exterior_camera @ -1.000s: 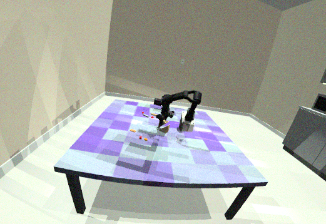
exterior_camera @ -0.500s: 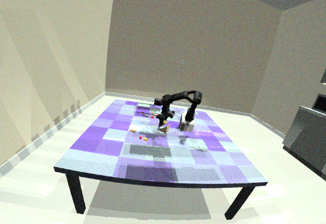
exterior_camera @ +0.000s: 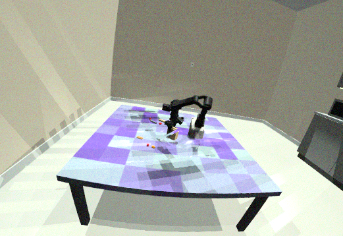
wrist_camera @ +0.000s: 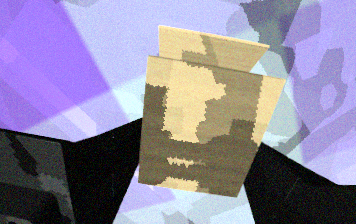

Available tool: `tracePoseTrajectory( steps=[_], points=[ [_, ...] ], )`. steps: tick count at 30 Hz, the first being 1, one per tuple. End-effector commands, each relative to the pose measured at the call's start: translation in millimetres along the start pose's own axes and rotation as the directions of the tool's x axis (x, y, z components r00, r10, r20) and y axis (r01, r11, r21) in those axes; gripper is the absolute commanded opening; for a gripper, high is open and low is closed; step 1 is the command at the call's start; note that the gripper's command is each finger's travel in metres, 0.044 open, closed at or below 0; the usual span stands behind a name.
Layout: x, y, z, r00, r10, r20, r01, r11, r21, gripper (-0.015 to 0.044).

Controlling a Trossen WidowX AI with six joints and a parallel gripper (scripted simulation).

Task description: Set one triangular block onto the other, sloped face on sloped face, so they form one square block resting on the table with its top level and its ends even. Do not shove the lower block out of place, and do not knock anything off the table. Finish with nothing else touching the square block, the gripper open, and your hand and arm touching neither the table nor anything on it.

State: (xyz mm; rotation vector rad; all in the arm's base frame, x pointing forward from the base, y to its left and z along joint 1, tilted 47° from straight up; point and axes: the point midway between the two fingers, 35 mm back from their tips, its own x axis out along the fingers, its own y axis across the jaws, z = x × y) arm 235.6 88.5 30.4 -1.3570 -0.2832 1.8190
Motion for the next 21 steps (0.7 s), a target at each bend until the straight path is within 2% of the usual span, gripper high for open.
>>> tracePoseTrajectory(
  steps=[1, 21],
  points=[
    [2, -1, 1, 1.0, -0.005, 0.001, 0.005, 1.0, 0.003, 0.0],
    [14, 0, 6, 1.0, -0.005, 0.001, 0.005, 1.0, 0.002, 0.0]
  ],
)
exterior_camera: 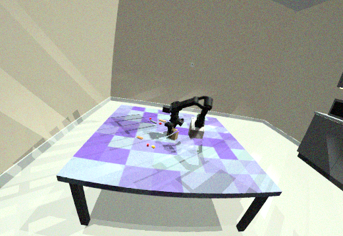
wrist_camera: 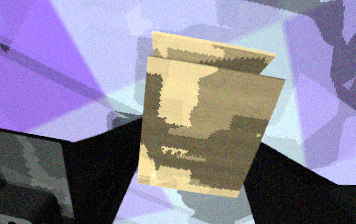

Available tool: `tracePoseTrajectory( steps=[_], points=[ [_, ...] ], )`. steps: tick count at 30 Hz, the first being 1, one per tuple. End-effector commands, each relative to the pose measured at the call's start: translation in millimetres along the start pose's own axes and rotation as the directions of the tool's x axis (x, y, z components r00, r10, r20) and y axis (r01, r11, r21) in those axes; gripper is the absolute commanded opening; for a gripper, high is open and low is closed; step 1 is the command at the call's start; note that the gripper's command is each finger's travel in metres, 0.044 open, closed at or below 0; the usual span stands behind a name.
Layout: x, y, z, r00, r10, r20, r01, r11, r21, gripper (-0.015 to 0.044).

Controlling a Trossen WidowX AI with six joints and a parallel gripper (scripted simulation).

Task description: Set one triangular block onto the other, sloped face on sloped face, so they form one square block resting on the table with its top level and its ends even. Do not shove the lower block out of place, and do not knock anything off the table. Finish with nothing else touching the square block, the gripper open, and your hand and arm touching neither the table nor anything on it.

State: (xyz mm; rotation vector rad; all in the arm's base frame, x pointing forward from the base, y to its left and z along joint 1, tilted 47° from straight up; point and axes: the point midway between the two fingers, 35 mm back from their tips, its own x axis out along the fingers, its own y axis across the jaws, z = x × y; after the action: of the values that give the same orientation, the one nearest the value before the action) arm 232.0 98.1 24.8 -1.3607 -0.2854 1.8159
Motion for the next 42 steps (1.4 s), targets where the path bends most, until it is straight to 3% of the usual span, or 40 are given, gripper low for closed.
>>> tracePoseTrajectory(
  steps=[1, 42],
  points=[
    [3.6, 0.6, 2.7, 1.0, -0.004, 0.004, 0.004, 1.0, 0.005, 0.0],
    [11.9, 0.9, 7.0, 1.0, -0.004, 0.005, 0.004, 1.0, 0.006, 0.0]
  ],
)
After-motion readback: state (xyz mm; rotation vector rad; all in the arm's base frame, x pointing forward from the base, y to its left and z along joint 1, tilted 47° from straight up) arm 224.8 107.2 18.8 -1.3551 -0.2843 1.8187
